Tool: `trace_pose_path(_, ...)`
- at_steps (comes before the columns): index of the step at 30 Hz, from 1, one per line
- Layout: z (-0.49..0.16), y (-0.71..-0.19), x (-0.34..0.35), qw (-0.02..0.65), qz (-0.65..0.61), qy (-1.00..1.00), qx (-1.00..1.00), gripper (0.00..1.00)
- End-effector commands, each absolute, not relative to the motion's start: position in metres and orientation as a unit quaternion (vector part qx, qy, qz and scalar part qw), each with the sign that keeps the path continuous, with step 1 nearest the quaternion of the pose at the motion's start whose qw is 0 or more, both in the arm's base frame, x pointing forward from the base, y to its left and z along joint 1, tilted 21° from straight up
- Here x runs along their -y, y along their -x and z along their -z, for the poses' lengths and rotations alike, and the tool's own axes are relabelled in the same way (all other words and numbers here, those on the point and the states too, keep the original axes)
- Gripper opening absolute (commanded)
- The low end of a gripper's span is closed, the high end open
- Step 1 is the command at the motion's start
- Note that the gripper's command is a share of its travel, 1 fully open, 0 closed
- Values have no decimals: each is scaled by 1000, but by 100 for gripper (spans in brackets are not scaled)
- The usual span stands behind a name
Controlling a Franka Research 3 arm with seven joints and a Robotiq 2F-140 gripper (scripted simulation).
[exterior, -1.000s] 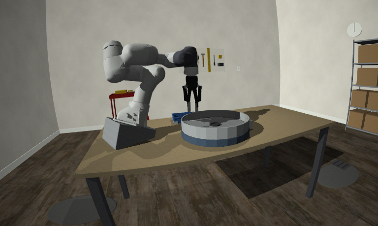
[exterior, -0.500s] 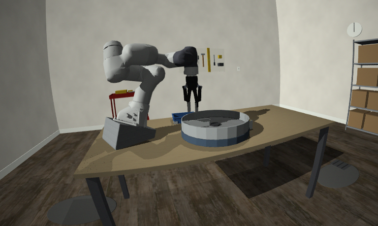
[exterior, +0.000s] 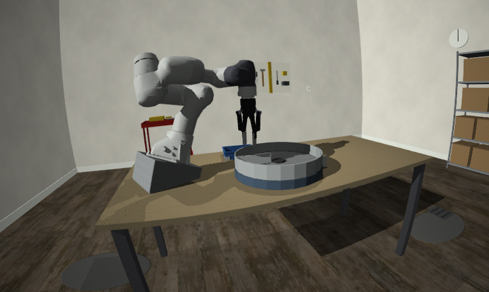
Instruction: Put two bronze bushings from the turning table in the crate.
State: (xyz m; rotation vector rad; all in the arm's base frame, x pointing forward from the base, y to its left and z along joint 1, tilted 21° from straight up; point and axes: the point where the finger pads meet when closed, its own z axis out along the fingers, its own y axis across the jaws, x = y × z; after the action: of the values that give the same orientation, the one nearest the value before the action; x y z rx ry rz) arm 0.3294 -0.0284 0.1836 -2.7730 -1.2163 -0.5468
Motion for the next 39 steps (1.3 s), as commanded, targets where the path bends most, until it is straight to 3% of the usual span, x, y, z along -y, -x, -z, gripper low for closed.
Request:
trace_pose_path(1, -184, -329, 28, 32, 178, 901, 395, 32)
trace_pose_path(39, -189, -328, 30, 32, 178, 901, 395, 32)
